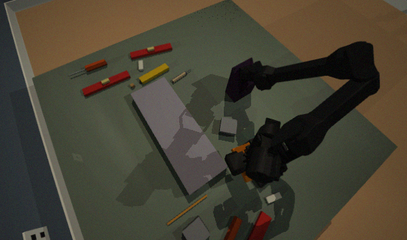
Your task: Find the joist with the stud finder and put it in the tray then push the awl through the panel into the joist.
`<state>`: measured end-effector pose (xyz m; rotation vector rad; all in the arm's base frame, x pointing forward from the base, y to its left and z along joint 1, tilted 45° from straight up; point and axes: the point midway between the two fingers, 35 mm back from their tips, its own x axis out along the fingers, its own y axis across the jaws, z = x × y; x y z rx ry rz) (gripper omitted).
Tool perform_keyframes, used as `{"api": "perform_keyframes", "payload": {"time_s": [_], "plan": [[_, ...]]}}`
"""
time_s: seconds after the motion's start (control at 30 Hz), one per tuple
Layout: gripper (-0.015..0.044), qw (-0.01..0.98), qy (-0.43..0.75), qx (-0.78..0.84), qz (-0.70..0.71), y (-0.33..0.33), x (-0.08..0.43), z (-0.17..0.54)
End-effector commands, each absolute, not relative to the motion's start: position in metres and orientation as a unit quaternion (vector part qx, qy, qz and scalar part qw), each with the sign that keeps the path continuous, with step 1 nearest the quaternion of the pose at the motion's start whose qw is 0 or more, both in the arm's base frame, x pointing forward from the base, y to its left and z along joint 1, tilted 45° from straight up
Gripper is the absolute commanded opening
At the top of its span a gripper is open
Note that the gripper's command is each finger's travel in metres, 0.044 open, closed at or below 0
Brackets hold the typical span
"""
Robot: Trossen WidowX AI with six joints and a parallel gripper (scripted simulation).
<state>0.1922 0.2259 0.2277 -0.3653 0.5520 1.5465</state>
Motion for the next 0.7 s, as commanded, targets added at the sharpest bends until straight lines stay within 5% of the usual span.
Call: {"api": "perform_keyframes", "payload": {"time_s": [0.0, 0.3, 0.67], "plan": [[0.0000, 0.655, 0.208, -0.176, 0.705, 0.229, 0.166, 0.239], [0.0000, 0.625, 0.153, -0.194, 0.740, 0.231, 0.120, 0.250], [0.0000, 0.624, 0.152, -0.196, 0.741, 0.238, 0.120, 0.244]]}}
